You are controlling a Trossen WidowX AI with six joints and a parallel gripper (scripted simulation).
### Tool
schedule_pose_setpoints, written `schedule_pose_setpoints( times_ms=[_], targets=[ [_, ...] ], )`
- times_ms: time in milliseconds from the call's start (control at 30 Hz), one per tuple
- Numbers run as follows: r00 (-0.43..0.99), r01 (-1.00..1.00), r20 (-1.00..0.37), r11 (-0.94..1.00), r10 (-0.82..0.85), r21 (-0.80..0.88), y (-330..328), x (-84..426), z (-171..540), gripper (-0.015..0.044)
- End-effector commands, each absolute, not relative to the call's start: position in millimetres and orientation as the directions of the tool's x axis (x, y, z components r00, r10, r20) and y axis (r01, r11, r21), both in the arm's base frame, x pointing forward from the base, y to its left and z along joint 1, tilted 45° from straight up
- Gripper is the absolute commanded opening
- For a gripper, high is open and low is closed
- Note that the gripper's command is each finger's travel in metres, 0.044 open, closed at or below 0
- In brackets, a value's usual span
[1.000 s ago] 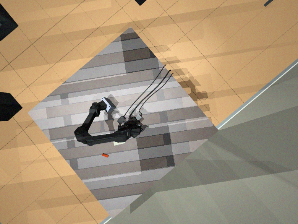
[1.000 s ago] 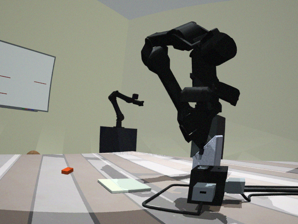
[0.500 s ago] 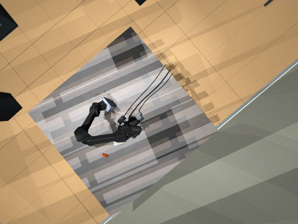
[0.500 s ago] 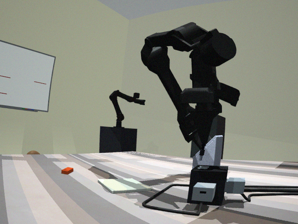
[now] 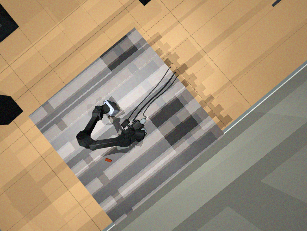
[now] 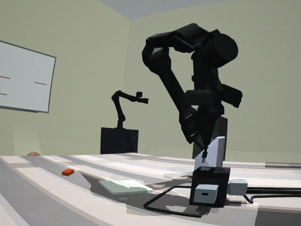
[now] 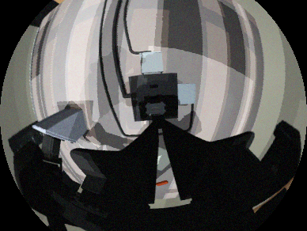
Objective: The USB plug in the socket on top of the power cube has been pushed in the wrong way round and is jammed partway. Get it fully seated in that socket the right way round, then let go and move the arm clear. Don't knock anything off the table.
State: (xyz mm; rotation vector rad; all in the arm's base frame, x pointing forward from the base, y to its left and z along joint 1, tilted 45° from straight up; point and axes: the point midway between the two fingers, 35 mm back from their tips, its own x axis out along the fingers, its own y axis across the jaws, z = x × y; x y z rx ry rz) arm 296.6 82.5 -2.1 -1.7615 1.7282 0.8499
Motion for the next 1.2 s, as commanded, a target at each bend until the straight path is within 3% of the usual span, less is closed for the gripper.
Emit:
schedule_pose_setpoints(
  times_ms=[0,1167],
  targets=[
    [-0.019,-0.997,-0.748,-0.047,-0.663,0.067,82.0,295.2,-3.6,0.0000],
    [-0.021,-0.997,-0.764,-0.048,-0.644,0.068,80.7,294.9,-8.1,0.0000]
  ],
)
